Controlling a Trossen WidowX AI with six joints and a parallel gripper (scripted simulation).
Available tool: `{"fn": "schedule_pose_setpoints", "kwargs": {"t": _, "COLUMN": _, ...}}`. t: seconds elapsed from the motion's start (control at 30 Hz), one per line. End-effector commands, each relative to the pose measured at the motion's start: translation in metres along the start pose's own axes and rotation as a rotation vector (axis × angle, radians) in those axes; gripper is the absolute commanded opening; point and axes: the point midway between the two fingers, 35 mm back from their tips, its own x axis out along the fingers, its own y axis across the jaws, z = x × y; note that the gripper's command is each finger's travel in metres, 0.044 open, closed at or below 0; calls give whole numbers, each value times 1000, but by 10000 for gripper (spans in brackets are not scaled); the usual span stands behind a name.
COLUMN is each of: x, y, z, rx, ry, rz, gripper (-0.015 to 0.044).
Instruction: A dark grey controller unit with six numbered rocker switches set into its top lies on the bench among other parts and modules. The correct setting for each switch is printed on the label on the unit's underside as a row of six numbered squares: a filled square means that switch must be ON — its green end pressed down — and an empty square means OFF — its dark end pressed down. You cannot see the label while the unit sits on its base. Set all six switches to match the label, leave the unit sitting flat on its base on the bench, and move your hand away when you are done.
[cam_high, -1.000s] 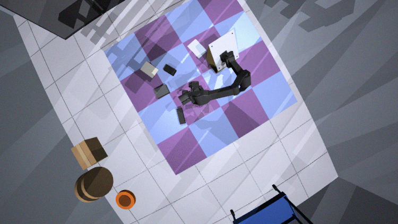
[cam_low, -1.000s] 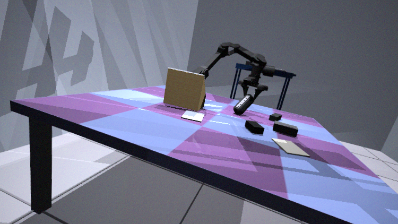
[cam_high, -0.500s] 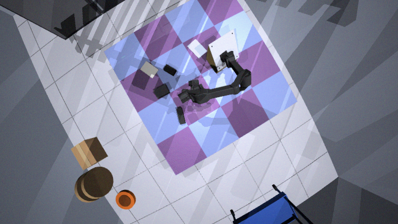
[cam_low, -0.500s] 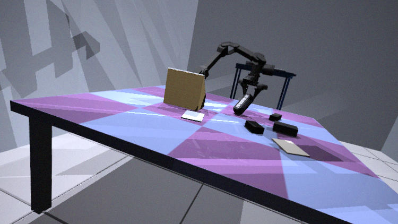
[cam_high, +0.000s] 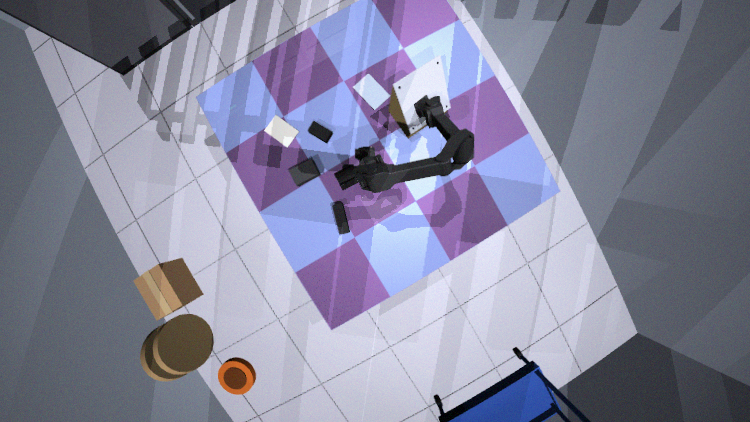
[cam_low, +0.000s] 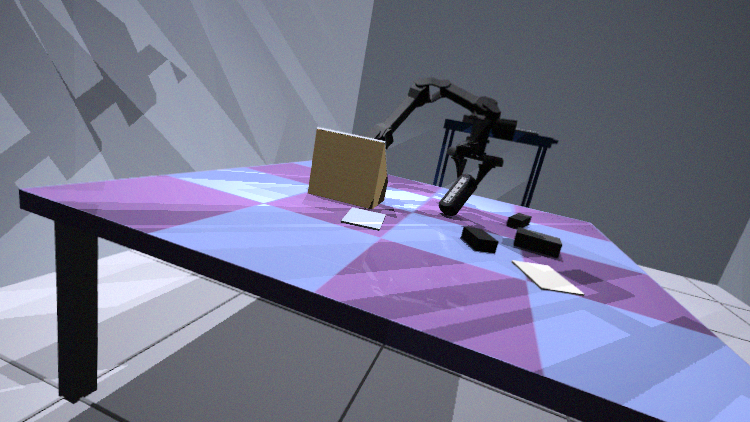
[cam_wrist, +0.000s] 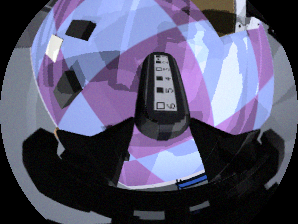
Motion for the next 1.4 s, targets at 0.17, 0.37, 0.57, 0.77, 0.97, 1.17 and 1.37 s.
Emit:
{"fn": "schedule_pose_setpoints", "kwargs": {"t": 0.17, "x": -4, "y": 0, "z": 10, "rx": 5, "ry": -8, "rz": 1, "gripper": 336}}
{"fn": "schedule_pose_setpoints", "kwargs": {"t": 0.37, "x": -6, "y": 0, "z": 15, "rx": 5, "ry": -8, "rz": 1, "gripper": 336}}
{"fn": "schedule_pose_setpoints", "kwargs": {"t": 0.57, "x": -7, "y": 0, "z": 19, "rx": 5, "ry": -9, "rz": 1, "gripper": 336}}
{"fn": "schedule_pose_setpoints", "kwargs": {"t": 0.77, "x": -9, "y": 0, "z": 24, "rx": 5, "ry": -9, "rz": 1, "gripper": 336}}
{"fn": "schedule_pose_setpoints", "kwargs": {"t": 0.97, "x": -10, "y": 0, "z": 29, "rx": 5, "ry": -9, "rz": 1, "gripper": 336}}
{"fn": "schedule_pose_setpoints", "kwargs": {"t": 1.17, "x": -11, "y": 0, "z": 33, "rx": 5, "ry": -10, "rz": 1, "gripper": 336}}
{"fn": "schedule_pose_setpoints", "kwargs": {"t": 1.37, "x": -12, "y": 0, "z": 38, "rx": 5, "ry": -10, "rz": 1, "gripper": 336}}
